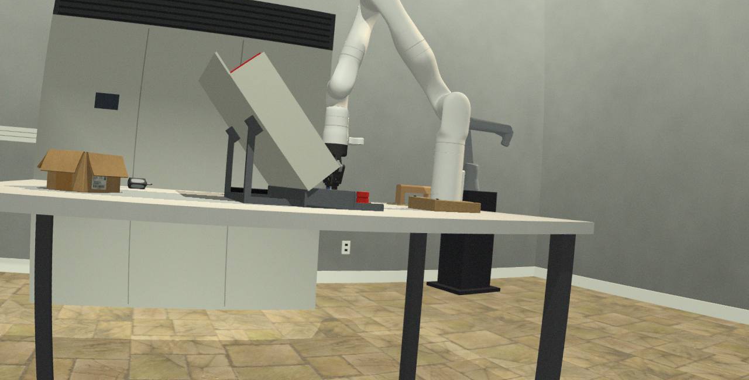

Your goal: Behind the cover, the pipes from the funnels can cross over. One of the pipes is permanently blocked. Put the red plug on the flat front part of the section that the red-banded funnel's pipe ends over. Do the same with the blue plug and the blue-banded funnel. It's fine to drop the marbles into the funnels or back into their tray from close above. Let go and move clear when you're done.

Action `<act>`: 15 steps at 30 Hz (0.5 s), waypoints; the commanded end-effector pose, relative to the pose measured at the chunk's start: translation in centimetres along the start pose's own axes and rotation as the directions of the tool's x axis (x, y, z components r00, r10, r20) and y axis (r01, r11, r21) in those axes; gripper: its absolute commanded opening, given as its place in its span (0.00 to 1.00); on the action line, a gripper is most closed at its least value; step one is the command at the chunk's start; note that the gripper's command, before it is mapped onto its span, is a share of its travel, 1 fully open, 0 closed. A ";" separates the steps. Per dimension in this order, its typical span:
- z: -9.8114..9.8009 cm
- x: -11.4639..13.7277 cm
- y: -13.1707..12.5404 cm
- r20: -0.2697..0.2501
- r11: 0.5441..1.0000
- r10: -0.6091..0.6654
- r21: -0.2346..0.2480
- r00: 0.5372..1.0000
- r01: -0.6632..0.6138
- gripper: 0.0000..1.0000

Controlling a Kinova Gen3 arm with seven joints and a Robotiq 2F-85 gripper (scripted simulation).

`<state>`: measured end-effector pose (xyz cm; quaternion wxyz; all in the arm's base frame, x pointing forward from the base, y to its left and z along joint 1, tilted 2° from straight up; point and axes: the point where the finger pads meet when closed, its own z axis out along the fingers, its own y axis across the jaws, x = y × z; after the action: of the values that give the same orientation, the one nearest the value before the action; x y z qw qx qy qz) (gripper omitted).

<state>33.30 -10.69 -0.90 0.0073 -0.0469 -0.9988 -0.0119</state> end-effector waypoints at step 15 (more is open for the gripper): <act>0.4 0.3 0.3 0.001 1.000 0.000 0.000 1.000 0.000 0.00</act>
<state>33.12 -10.46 -1.11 0.0064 -0.0443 -0.9989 -0.0115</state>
